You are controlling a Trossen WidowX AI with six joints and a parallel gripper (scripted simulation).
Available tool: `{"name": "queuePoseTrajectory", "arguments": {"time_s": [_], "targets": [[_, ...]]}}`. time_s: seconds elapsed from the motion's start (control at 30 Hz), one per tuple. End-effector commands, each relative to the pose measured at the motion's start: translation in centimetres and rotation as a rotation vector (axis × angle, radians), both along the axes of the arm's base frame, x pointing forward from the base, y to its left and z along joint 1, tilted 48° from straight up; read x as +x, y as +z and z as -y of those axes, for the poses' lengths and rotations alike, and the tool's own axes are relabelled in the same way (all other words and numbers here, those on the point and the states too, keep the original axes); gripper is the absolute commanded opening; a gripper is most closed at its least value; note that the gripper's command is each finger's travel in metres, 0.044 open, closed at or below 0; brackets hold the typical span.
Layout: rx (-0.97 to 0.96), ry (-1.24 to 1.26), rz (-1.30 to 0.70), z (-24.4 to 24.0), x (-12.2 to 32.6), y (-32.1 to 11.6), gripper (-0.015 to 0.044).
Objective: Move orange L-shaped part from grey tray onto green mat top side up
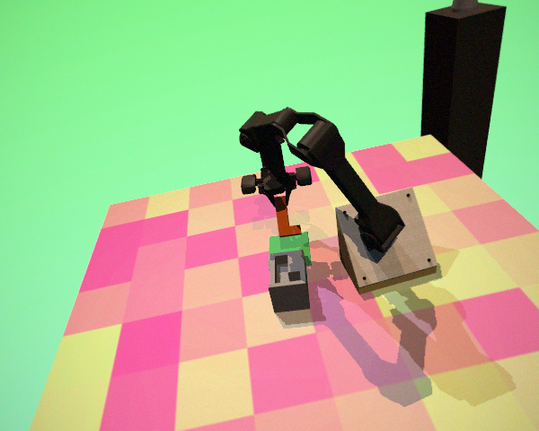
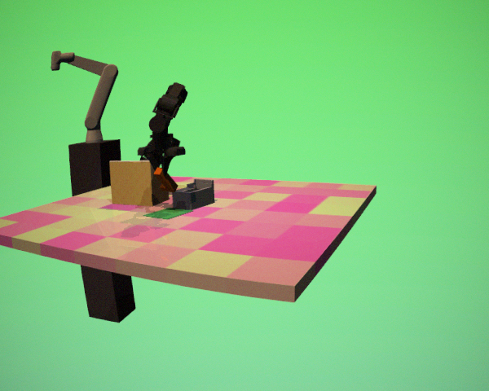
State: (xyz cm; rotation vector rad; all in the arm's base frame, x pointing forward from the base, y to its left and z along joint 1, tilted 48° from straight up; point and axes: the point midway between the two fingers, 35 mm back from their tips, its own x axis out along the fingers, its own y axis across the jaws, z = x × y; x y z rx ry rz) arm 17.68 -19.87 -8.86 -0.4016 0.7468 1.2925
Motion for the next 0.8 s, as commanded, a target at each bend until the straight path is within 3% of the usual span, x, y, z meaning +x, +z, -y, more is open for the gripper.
{"name": "queuePoseTrajectory", "arguments": {"time_s": [0.0,0.77], "targets": [[0.004,-0.003,-0.001,-0.6,0.1,-0.5,0.0000],[0.005,-0.003,0.000,-3.3,0.4,-3.0,0.0000]]}}
